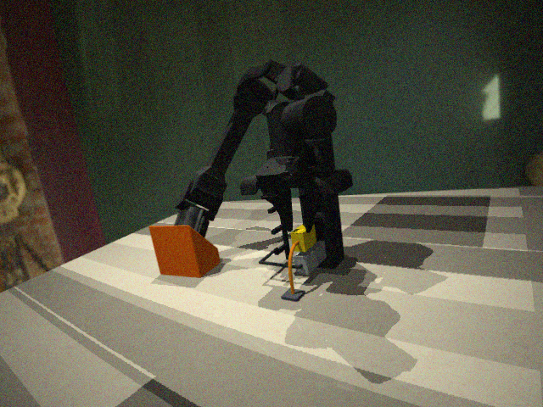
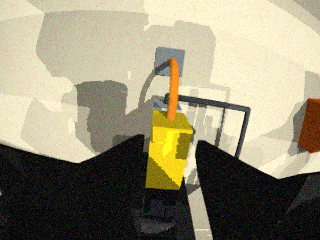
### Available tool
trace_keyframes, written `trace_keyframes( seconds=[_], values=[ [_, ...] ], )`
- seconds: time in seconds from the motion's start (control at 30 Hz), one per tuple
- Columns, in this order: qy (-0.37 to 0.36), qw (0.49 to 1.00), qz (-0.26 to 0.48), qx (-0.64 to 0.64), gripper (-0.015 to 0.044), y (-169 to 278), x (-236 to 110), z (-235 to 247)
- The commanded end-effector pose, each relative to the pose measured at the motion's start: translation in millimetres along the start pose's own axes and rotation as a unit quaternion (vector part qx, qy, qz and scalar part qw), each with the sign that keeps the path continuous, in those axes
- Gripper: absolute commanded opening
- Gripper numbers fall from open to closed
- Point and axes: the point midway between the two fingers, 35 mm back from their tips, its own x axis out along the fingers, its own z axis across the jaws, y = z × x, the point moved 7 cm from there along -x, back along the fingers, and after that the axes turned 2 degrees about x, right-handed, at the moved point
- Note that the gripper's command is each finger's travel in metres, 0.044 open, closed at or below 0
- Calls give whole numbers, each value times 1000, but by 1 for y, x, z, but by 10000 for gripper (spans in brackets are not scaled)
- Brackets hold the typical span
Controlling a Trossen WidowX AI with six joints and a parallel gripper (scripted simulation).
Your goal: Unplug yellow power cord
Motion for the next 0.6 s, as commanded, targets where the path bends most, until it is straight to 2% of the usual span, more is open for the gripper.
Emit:
trace_keyframes(
  seconds=[0.0, 0.23, 0.37, 0.57],
  values=[
    [-2, 1000, 2, 2, 160, 1, 3, 0],
    [-2, 1000, 2, 2, 160, 1, 11, 0],
    [0, 1000, 0, -1, 55, 1, 8, 0],
    [0, 1000, 0, -1, 15, 1, 8, 0]
  ],
)
